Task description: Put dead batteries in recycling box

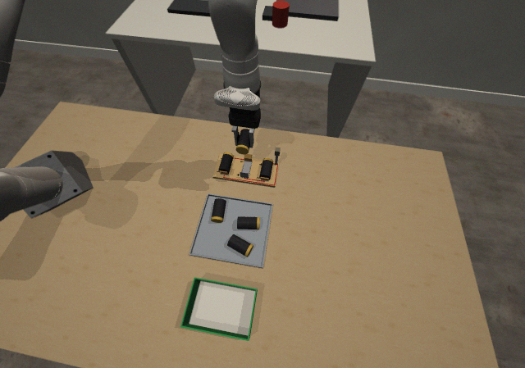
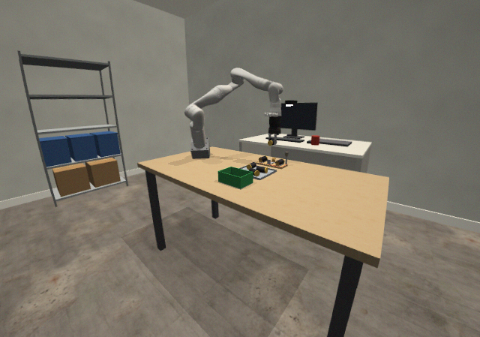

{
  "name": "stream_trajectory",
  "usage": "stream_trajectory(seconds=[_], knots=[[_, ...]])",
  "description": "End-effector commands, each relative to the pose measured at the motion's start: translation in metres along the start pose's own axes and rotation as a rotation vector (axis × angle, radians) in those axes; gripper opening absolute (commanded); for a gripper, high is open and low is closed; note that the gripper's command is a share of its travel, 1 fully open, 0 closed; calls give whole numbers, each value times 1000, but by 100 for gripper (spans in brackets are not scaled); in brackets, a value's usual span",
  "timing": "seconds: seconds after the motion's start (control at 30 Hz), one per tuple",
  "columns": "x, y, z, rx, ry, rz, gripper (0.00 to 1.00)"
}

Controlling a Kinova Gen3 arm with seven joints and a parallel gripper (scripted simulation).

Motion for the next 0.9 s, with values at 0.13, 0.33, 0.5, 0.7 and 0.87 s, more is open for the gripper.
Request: stream_trajectory(seconds=[0.13, 0.33, 0.5, 0.7, 0.87], knots=[[2, 1, 1, 2, 1, -2, 57], [12, 1, 6, 2, 1, -2, 57], [24, 1, 12, 2, 1, -2, 57], [46, 1, 22, 2, 1, -2, 57], [73, 1, 35, 2, 1, -2, 57]])
Point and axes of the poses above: the point where the finger pads meet when closed, its own y axis back along the fingers, its own z axis across the jaws, x = y × z, the point moved 8 cm from there along y, back along the fingers, and after that the axes turned 12 degrees about y, right-handed, at the moved point
